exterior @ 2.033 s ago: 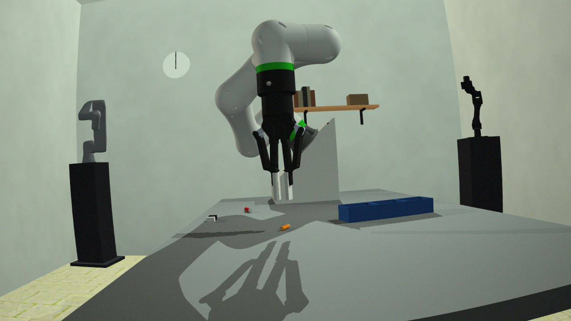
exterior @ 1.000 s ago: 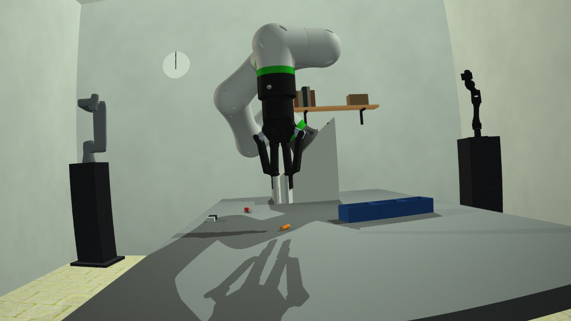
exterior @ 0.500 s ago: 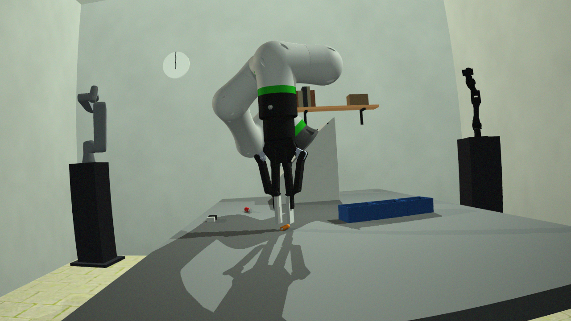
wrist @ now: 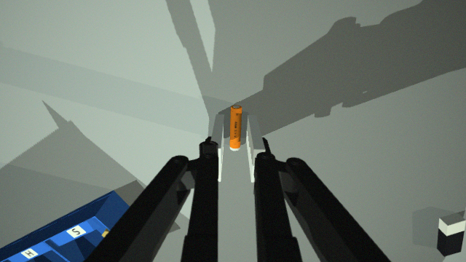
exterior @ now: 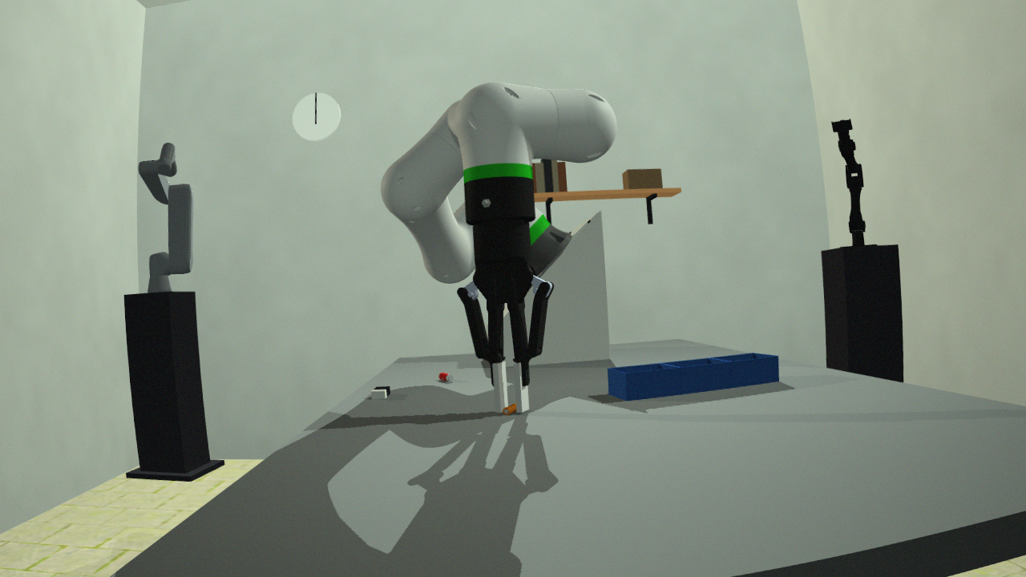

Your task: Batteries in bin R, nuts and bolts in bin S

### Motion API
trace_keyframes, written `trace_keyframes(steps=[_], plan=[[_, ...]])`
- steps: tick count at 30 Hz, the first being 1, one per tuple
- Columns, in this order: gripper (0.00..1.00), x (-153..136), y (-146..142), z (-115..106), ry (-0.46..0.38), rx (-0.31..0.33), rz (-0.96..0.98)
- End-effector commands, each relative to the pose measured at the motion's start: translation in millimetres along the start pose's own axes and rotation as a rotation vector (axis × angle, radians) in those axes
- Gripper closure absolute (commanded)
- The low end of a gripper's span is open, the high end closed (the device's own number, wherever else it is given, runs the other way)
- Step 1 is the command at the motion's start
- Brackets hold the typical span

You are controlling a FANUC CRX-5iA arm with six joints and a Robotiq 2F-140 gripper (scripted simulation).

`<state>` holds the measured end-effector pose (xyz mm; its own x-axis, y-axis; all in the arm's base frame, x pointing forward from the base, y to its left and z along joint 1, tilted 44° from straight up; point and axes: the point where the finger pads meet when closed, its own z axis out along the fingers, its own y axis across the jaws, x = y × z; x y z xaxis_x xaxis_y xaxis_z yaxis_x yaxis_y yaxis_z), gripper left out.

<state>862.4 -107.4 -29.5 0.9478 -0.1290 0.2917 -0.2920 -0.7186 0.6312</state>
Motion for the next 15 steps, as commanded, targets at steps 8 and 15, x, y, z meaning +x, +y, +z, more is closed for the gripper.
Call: trace_keyframes(steps=[8,15], plan=[[0.77,0.2,-0.1,0.0,0.001,0.000,0.000],[0.88,0.2,-0.1,0.0,0.001,0.000,0.000]])
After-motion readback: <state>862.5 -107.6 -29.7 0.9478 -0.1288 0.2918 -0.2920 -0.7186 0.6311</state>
